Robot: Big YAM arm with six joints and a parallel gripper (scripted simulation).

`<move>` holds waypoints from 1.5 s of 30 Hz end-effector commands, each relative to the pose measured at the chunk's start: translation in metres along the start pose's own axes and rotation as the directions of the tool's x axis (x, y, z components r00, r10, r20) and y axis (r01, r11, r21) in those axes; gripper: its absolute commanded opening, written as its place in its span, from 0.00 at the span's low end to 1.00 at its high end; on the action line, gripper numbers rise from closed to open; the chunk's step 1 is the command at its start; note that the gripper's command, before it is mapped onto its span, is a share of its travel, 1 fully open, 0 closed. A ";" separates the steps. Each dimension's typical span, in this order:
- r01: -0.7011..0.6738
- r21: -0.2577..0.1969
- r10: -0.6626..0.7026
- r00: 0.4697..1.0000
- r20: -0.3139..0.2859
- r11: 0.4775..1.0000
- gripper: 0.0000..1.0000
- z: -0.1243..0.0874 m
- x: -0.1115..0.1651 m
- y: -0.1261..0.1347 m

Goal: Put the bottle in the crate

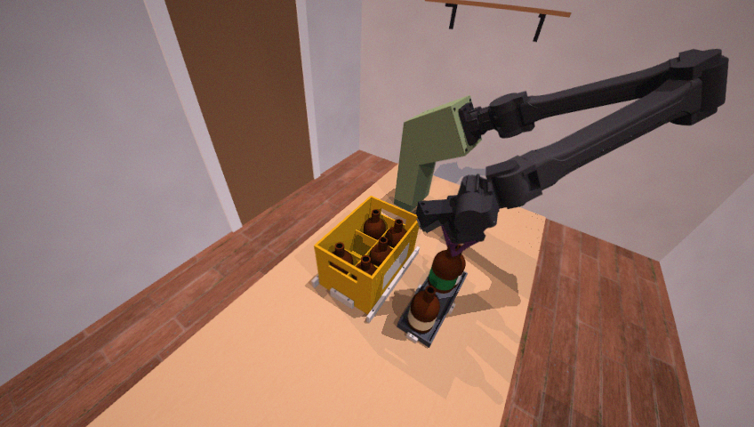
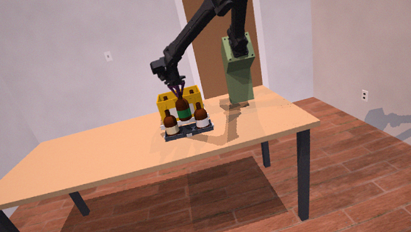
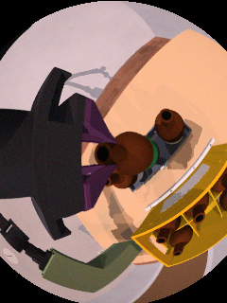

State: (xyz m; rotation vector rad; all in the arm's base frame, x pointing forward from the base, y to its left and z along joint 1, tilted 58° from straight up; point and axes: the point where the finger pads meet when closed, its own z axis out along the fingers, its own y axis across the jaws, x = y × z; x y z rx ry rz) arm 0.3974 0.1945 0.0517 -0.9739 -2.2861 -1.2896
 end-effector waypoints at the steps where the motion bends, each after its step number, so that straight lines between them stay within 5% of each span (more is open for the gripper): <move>1: 0.043 -0.034 -0.042 0.999 0.021 0.998 0.00 -0.015 -0.003 0.022; 45: 0.038 -0.037 -0.037 0.999 0.025 0.999 0.00 -0.044 -0.005 0.022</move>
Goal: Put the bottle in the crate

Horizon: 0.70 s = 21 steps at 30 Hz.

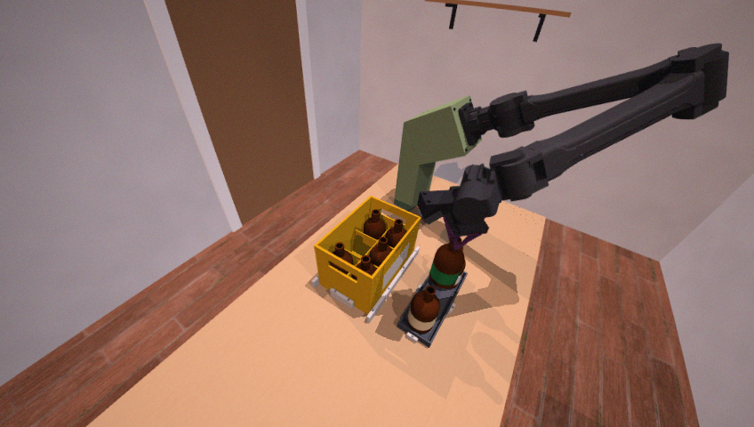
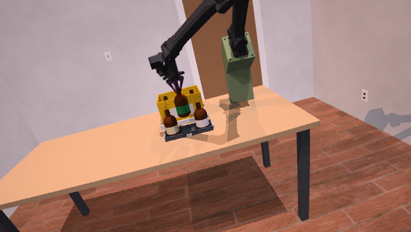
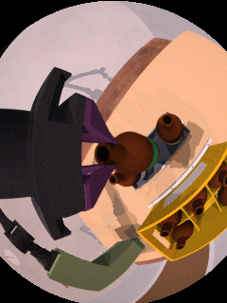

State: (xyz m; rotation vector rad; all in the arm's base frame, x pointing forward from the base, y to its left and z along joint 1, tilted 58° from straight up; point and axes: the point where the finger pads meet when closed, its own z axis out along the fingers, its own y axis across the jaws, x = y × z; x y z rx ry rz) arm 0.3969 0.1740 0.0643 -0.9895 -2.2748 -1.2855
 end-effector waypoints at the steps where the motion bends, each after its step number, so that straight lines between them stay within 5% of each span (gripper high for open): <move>1: 0.053 -0.035 -0.052 0.998 0.025 0.998 0.00 -0.021 -0.004 0.022; 21: 0.057 -0.031 -0.057 0.998 0.021 0.998 0.00 -0.031 -0.002 0.023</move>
